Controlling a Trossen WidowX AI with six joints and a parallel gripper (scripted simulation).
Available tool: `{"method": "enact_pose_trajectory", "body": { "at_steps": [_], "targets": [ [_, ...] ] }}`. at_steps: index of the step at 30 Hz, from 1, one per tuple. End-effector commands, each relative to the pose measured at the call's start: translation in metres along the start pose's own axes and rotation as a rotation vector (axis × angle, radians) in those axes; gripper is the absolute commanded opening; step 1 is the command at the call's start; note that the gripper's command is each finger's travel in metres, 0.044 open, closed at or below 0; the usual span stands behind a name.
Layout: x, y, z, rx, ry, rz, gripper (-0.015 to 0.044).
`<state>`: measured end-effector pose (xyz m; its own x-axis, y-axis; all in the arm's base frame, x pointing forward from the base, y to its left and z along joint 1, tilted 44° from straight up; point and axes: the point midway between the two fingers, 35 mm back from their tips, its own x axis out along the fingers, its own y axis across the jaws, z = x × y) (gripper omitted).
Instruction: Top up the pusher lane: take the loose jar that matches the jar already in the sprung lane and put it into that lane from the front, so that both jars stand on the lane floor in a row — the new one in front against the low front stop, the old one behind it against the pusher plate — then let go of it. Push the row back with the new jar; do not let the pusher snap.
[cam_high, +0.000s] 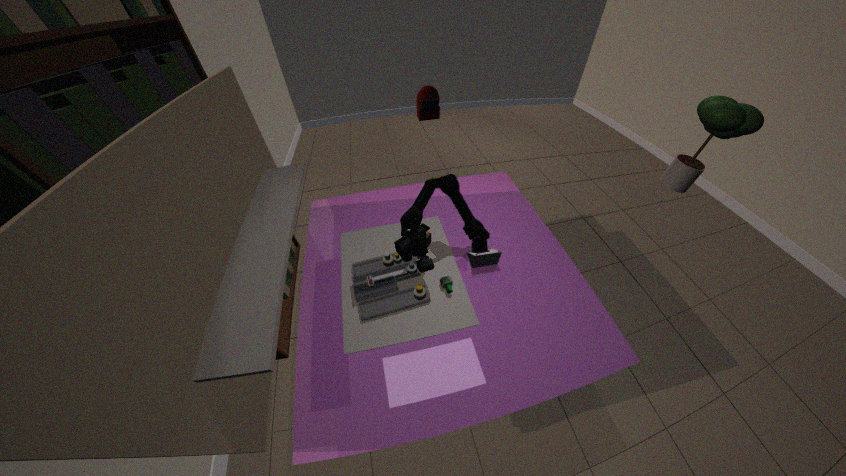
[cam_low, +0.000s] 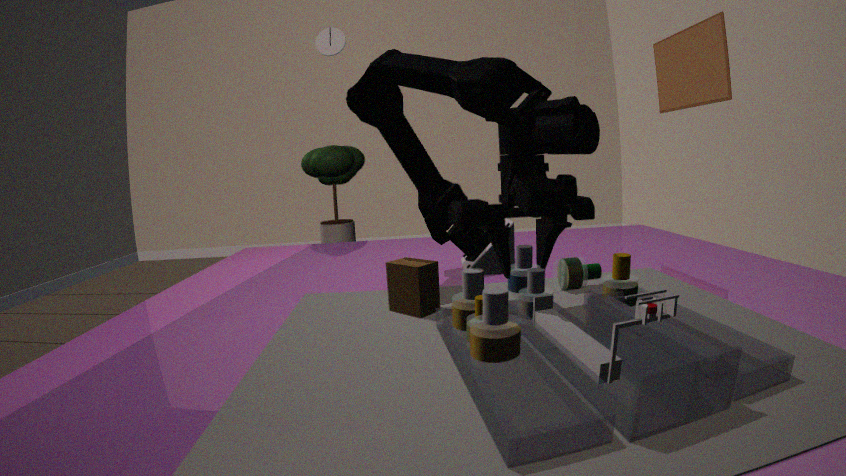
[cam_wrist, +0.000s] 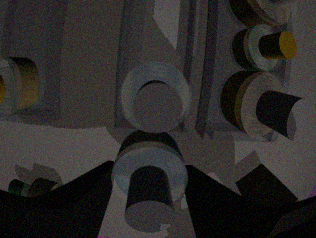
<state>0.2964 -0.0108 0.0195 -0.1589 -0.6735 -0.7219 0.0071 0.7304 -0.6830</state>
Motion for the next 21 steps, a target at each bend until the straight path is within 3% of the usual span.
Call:
{"method": "enact_pose_trajectory", "body": {
  "at_steps": [1,21],
  "targets": [
    [-0.0015,-0.0003,0.0084,0.011,-0.019,0.002,0.0000],
    [-0.0016,-0.0005,0.0182,0.012,-0.020,0.002,0.0000]
  ]
}}
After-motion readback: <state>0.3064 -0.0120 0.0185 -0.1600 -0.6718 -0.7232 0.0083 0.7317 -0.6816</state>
